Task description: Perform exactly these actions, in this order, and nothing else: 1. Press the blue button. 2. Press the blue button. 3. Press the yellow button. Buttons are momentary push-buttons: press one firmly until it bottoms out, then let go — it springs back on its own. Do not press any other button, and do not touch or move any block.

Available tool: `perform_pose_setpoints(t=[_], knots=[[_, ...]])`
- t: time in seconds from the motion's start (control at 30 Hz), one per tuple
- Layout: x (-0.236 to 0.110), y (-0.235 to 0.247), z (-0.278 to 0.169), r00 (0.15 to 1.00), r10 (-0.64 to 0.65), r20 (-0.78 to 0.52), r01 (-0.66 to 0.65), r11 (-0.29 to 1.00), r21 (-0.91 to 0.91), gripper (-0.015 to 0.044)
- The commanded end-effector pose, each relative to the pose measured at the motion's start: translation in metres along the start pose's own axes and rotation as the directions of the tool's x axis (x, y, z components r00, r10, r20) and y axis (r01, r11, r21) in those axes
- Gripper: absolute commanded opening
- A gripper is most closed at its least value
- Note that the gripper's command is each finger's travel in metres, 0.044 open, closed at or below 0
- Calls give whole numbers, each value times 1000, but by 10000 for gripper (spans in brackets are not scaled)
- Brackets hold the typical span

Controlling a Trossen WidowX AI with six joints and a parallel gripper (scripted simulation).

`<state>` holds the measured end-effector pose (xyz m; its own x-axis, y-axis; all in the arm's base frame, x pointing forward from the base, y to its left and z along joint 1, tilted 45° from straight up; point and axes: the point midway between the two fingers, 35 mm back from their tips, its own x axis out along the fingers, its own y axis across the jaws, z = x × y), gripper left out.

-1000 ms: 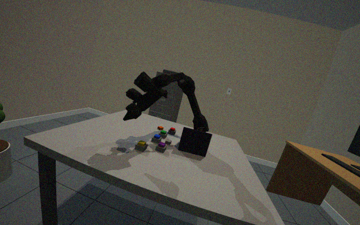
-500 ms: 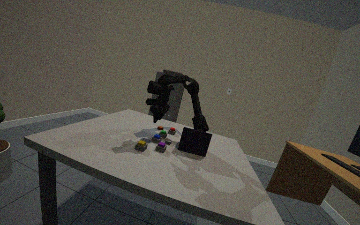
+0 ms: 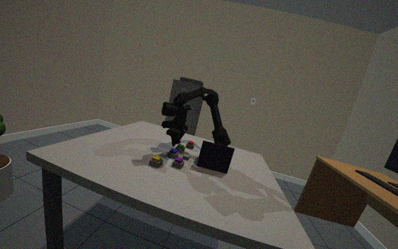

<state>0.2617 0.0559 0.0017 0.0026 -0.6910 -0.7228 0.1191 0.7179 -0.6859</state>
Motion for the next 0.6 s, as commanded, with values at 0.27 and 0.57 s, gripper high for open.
perform_pose_setpoints(t=[0.27, 0.57], knots=[[8, 1, -1, 1000, -2, 12, 2, 1000, -8, 20], [12, 1, -1, 1000, -2, 12, 2, 1000, -8, 20]])
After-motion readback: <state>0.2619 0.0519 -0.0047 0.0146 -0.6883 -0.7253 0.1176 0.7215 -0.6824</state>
